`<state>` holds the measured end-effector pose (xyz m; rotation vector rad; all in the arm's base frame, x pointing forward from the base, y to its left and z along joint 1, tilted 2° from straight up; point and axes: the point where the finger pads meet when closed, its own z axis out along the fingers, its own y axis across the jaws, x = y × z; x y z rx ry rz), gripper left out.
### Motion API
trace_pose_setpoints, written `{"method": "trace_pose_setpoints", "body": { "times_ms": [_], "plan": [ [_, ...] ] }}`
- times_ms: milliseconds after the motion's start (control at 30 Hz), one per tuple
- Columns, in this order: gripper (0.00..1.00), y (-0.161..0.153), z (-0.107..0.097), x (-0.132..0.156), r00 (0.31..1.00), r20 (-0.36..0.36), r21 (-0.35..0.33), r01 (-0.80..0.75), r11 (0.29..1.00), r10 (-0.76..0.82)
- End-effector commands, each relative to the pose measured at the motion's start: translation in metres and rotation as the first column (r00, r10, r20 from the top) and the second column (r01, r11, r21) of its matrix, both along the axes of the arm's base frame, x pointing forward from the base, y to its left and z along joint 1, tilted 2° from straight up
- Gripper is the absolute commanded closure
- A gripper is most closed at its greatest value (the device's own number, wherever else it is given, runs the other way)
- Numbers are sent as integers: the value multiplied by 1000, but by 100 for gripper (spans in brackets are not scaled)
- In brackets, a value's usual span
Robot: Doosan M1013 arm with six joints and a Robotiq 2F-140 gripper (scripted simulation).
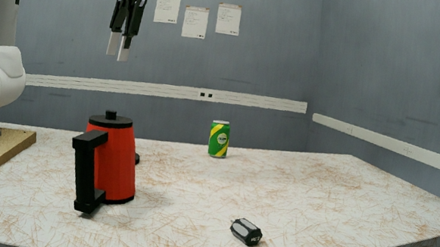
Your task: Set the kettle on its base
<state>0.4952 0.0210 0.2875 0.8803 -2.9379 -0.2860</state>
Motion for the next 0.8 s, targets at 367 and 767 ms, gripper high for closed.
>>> {"method": "trace_pose_setpoints", "body": {
  "times_ms": [367,767],
  "plan": [
    [48,-117,-10,16,949,87,-68,-297,952,302],
    [48,-199,-14,13,861,96,-130,-487,864,500]
  ]
}}
